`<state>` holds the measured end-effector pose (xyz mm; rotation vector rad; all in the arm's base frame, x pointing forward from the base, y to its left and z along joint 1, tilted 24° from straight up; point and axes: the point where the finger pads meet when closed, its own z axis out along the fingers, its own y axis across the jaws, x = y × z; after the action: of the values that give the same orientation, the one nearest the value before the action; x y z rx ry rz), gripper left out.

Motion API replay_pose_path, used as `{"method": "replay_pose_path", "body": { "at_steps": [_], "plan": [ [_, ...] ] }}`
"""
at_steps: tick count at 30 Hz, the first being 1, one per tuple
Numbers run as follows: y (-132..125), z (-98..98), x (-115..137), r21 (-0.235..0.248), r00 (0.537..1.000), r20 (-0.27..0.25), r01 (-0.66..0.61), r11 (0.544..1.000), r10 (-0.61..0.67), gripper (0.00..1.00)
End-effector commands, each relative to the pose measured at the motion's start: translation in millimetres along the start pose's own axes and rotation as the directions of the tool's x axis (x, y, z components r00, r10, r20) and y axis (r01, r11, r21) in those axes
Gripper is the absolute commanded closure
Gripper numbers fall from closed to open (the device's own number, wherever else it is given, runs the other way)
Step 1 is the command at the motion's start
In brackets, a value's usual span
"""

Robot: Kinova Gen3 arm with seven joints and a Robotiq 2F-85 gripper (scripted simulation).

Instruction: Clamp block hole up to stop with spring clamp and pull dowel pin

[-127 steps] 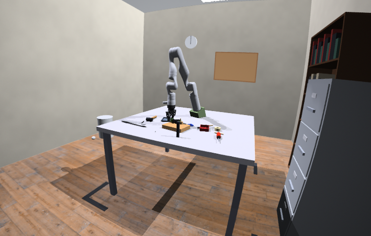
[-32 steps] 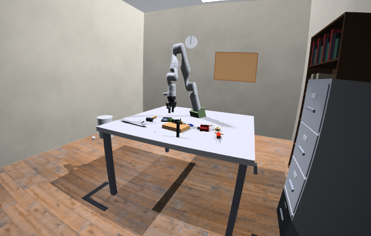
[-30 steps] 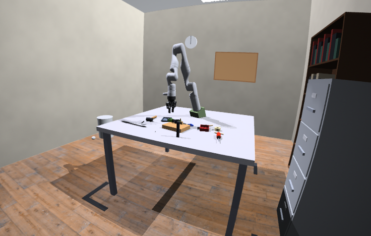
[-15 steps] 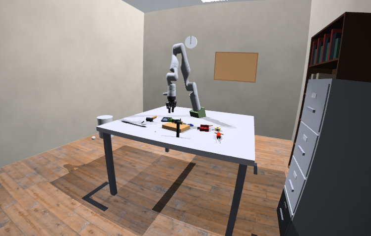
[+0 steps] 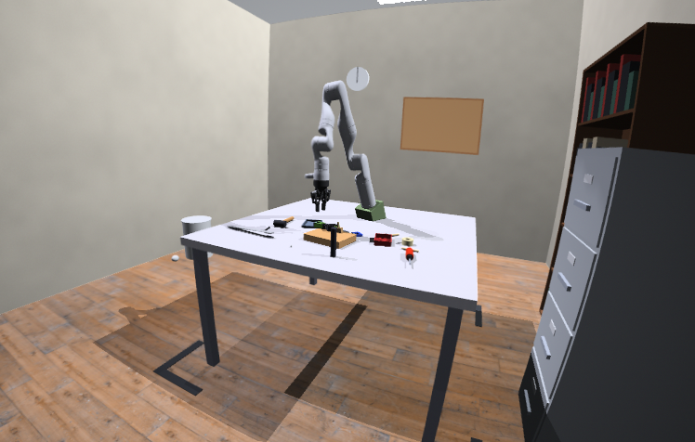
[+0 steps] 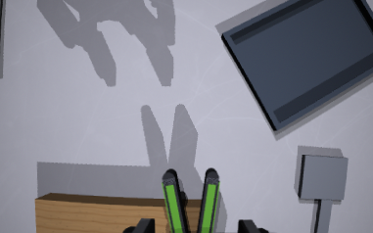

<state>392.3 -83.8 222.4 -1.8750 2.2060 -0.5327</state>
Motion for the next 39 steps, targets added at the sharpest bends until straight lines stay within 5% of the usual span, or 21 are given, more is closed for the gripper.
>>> {"method": "replay_pose_path", "body": {
  "at_steps": [1, 39],
  "plan": [
    [-0.4, -0.4, -0.1, 0.001, 1.000, 0.000, -0.002, 1.000, 0.002, 0.46],
    [0.6, -0.4, -13.5, -0.010, 0.986, -0.002, -0.164, 0.986, 0.164, 0.46]
  ]
}}
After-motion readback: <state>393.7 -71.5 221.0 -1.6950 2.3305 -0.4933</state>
